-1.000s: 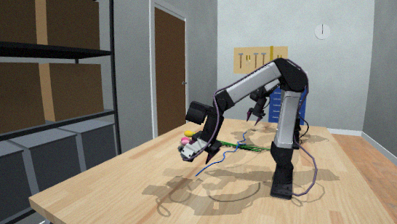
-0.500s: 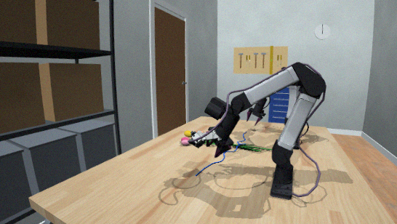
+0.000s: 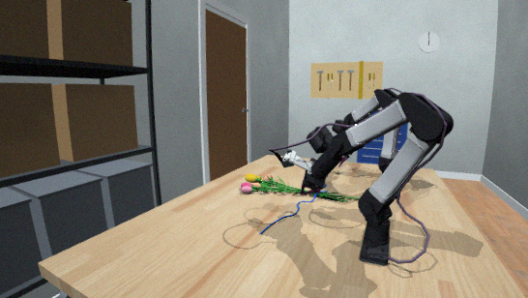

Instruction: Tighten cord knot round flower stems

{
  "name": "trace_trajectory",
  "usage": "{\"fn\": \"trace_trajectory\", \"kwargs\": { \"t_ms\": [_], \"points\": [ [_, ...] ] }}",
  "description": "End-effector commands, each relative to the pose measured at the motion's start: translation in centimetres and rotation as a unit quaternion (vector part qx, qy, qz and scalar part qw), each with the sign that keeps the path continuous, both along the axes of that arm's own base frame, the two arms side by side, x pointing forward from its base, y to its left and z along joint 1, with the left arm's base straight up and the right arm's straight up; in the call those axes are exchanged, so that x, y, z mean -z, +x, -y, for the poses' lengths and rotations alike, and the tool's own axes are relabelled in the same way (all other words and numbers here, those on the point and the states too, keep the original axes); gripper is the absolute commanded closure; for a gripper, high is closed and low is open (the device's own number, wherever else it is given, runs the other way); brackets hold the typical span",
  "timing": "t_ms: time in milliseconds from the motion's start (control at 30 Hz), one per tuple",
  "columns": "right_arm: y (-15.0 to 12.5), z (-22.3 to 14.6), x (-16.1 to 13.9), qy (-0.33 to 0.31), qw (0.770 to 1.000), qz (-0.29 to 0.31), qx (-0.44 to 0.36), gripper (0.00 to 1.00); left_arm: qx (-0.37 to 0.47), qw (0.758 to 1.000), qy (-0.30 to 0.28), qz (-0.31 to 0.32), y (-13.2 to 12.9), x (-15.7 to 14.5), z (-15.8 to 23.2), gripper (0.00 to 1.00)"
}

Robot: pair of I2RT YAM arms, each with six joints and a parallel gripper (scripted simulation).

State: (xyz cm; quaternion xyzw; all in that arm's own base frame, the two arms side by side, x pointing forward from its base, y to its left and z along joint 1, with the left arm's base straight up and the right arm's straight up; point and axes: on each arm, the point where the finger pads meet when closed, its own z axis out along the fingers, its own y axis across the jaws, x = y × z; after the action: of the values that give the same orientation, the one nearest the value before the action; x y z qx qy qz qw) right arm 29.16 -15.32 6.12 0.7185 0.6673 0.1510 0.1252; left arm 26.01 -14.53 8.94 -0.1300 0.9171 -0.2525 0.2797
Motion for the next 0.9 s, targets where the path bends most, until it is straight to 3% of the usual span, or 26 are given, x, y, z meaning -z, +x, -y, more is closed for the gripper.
{"fn": "trace_trajectory", "kwargs": {
  "t_ms": [0, 167, 333, 533, 867],
  "points": [
    [0.2, 0.0, -0.5, -0.004, 1.000, 0.003, -0.005, 0.35, 0.076, 0.991, 0.033, 0.101, 1.4, -1.4, 3.0, 0.35],
    [0.2, 0.0, -0.5, -0.004, 1.000, 0.003, -0.005, 0.35, 0.146, 0.977, 0.051, 0.148, 1.0, -2.3, 5.9, 0.35],
    [0.2, 0.0, -0.5, -0.004, 1.000, 0.003, -0.005, 0.35, 0.284, 0.930, 0.079, 0.218, -0.7, -3.2, 11.9, 0.35],
    [0.2, 0.0, -0.5, -0.004, 1.000, 0.003, -0.005, 0.35, 0.375, 0.885, 0.104, 0.256, -2.0, -3.0, 16.0, 0.35],
    [0.2, 0.0, -0.5, -0.004, 1.000, 0.003, -0.005, 0.35, 0.406, 0.868, 0.109, 0.265, -2.5, -3.0, 17.9, 0.35]
  ]
}}
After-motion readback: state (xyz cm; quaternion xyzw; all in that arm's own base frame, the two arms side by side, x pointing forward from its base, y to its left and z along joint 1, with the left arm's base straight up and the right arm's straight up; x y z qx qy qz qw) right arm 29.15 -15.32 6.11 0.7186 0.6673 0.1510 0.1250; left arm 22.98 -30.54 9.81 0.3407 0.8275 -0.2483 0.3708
